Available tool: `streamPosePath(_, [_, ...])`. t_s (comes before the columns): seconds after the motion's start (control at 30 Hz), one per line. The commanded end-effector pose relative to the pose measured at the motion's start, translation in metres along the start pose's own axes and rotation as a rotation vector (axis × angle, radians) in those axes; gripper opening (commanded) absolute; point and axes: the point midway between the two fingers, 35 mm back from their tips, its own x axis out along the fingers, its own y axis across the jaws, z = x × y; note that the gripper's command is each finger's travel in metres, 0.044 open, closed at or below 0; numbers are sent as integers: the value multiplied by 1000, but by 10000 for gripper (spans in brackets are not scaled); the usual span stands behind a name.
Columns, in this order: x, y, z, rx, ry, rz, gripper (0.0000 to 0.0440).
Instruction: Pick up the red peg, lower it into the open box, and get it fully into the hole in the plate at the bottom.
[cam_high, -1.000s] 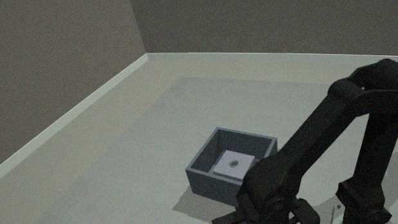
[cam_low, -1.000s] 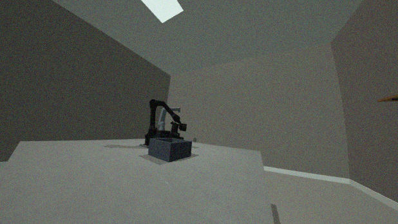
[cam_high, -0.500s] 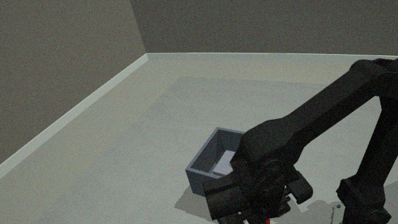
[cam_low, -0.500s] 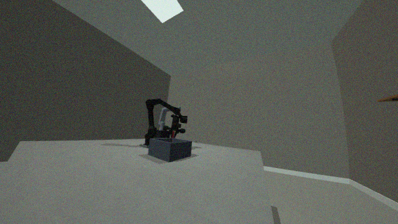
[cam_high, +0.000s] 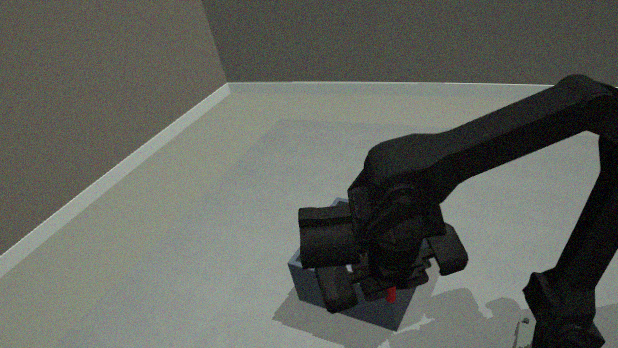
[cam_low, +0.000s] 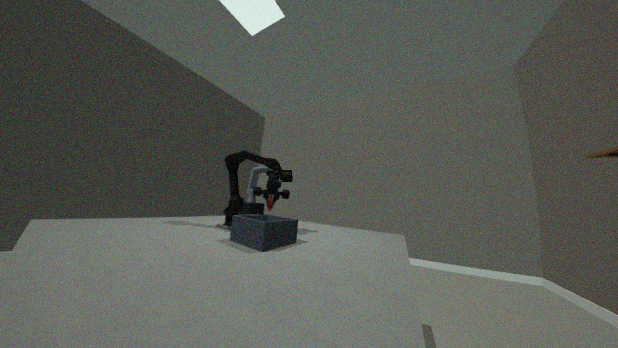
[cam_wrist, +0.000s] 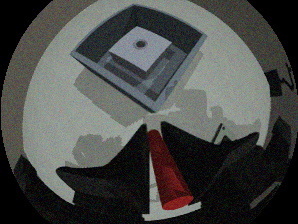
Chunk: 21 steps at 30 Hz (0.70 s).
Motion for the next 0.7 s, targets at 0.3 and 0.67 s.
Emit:
streamPosePath(0.3, [16, 3, 60, 129, -63, -18, 0])
streamPosePath(0.67, [48, 0, 101, 148, -66, -34, 0])
